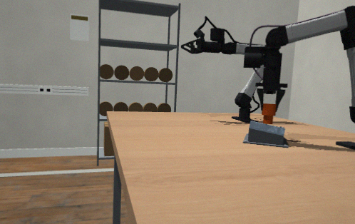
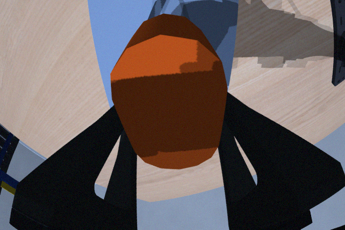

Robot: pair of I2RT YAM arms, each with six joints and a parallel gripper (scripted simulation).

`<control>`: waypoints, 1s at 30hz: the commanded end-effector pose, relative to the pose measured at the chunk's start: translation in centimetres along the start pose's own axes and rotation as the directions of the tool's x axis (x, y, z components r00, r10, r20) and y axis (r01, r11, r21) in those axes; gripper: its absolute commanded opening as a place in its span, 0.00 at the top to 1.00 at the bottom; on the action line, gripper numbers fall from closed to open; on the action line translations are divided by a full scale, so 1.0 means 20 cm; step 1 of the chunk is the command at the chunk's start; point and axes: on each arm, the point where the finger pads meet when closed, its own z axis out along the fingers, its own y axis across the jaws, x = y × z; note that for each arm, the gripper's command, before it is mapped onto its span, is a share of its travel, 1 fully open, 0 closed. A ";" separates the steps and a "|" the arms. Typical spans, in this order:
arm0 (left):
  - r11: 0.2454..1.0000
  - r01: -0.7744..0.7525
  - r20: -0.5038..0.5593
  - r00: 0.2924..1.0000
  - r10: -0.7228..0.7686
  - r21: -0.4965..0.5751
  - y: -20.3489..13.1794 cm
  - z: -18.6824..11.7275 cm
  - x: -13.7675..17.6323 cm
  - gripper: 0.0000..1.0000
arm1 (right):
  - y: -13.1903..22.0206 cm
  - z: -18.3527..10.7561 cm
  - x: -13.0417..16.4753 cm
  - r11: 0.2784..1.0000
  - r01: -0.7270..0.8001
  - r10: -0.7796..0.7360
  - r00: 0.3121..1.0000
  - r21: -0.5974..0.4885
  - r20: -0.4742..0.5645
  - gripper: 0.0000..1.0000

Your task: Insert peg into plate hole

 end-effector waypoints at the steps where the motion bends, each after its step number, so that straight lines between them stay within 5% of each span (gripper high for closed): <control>1: 0.998 0.000 0.001 1.000 0.000 -0.065 0.03 -0.09 0.00 1.00 | 0.00 -0.01 -0.04 1.000 0.001 -0.001 1.000 0.001 0.023 0.00; 5: 0.999 0.000 0.001 1.000 0.000 -0.054 0.02 -0.13 0.00 0.60 | 0.00 -0.01 -0.05 1.000 0.001 -0.001 1.000 0.001 0.025 0.00; 17: 1.000 0.004 0.001 1.000 -0.004 -0.005 -0.01 -0.22 0.00 0.60 | 0.04 -0.02 -0.03 1.000 0.010 -0.010 1.000 -0.022 0.017 0.00; 30: 0.992 -0.009 -0.020 1.000 0.006 -0.128 0.06 -0.34 -0.02 0.60 | 0.55 -0.18 0.04 0.948 0.040 -0.038 0.999 -0.316 0.012 0.00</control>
